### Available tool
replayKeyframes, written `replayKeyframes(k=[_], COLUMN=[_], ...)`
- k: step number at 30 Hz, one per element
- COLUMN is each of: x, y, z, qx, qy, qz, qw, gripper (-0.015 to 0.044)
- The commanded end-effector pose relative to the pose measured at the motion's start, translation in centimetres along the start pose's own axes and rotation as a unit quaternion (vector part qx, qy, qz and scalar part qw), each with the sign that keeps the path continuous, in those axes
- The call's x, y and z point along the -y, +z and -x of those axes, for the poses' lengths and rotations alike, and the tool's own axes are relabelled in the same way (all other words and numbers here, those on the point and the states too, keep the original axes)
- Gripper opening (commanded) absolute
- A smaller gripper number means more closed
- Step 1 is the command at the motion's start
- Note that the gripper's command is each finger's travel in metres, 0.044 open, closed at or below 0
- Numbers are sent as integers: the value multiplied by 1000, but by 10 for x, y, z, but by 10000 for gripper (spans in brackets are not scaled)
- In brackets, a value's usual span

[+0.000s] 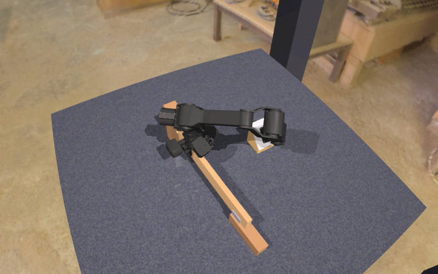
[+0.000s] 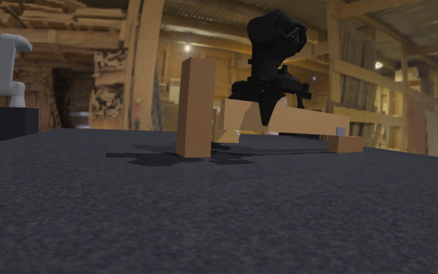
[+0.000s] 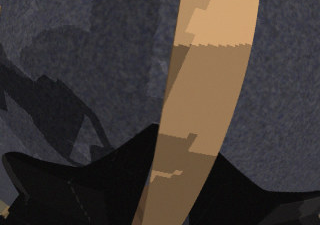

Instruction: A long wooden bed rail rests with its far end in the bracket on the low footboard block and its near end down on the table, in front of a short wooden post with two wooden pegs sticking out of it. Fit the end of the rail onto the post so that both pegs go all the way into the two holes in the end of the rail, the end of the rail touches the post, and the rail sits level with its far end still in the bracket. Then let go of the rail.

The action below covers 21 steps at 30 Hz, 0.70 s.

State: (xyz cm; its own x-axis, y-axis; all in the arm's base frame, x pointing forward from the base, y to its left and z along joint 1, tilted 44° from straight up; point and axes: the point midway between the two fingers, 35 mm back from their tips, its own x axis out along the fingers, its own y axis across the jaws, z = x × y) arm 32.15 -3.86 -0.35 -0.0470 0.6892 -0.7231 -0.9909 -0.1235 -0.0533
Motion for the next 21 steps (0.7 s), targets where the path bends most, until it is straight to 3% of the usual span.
replayKeyframes(k=[1,21], x=[1,1], y=[-3,-9], z=[2,2], qx=[-2,-2], qy=[-3,-3], qz=[0,1], qw=[1000,1000], gripper=[0,0])
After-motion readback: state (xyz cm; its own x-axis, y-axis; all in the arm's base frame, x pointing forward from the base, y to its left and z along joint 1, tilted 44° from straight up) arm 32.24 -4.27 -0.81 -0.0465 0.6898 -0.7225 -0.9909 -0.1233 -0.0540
